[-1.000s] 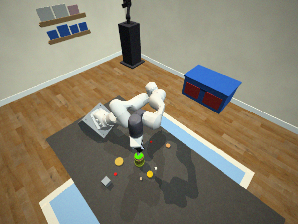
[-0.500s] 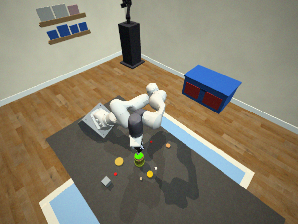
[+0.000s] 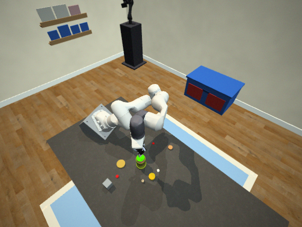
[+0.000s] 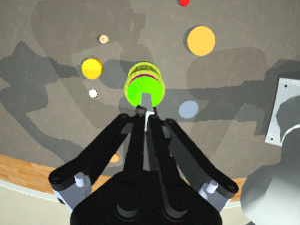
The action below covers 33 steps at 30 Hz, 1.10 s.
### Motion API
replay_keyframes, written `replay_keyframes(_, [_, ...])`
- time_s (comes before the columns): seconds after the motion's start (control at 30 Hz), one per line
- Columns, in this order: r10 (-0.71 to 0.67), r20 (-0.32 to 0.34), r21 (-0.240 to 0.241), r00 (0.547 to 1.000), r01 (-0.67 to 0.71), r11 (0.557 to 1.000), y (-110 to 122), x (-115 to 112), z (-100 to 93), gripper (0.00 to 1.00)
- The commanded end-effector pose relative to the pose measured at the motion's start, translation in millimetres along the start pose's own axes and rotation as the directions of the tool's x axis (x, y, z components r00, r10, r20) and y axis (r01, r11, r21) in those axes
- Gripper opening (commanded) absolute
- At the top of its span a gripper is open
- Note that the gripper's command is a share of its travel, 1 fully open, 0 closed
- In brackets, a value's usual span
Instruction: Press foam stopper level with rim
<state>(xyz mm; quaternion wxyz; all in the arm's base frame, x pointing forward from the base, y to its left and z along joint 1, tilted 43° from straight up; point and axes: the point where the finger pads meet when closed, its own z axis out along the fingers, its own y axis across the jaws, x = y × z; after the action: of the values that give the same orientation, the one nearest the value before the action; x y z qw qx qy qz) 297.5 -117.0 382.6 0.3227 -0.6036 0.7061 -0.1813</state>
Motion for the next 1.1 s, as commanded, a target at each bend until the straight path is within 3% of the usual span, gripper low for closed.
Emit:
replay_keyframes(0.0, [-0.008,0.001,0.001,1.0,0.008,1.0,0,0,0.0,0.0])
replay_keyframes(0.2, [-0.008,0.001,0.001,1.0,0.008,1.0,0,0,2.6,0.0])
replay_keyframes(0.53, [-0.008,0.001,0.001,1.0,0.008,1.0,0,0,26.9,0.0])
replay_keyframes(1.07, [-0.008,0.001,0.001,1.0,0.008,1.0,0,0,28.3,0.0])
